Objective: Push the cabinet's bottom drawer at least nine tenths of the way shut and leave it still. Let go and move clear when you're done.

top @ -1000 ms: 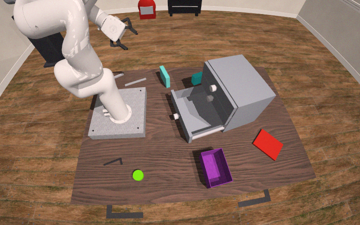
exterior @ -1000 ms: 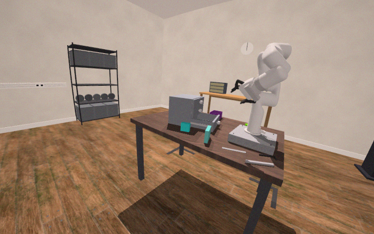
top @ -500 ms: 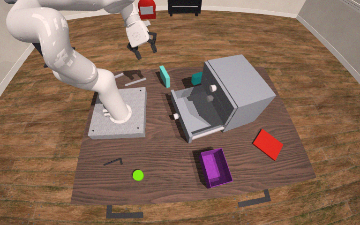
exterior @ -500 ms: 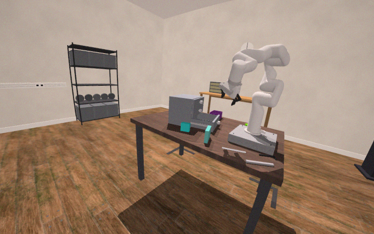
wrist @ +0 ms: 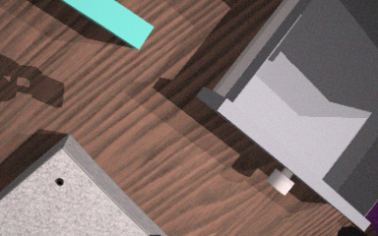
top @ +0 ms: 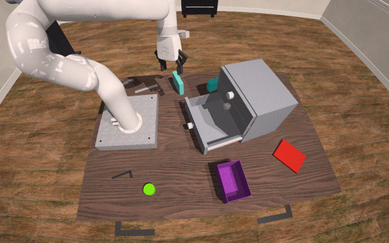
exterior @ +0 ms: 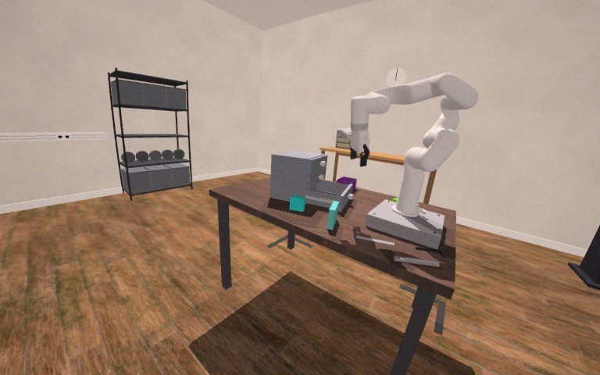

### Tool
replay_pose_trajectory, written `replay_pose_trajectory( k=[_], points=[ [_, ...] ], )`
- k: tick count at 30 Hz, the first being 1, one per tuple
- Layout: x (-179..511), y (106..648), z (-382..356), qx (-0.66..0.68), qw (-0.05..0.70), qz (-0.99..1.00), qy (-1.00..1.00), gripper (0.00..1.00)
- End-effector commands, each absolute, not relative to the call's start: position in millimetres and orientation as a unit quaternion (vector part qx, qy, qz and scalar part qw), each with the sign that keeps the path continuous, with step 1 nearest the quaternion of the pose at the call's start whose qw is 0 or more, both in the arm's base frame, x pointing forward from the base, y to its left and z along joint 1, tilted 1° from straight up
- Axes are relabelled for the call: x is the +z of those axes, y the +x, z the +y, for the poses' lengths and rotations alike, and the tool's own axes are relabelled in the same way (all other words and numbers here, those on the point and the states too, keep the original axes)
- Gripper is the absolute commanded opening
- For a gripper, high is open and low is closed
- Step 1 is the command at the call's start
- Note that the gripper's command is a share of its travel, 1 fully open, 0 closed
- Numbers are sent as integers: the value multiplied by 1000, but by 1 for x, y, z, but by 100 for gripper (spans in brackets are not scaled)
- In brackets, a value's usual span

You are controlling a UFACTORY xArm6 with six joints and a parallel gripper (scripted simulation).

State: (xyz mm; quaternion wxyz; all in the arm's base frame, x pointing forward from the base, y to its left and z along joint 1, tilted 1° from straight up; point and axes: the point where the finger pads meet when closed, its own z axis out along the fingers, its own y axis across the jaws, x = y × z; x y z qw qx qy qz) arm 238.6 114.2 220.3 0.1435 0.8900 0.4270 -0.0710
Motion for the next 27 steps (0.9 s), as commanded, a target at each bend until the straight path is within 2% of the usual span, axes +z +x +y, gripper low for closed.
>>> replay_pose_trajectory(
  k=[1,12,17,27],
  points=[
    [220,255,95,-56,91,381,918,100],
    [229,293,18,33,7,213,976,100],
    [236,302,-15,72,-8,151,986,100],
    [240,305,-37,98,-13,112,989,100]
  ],
)
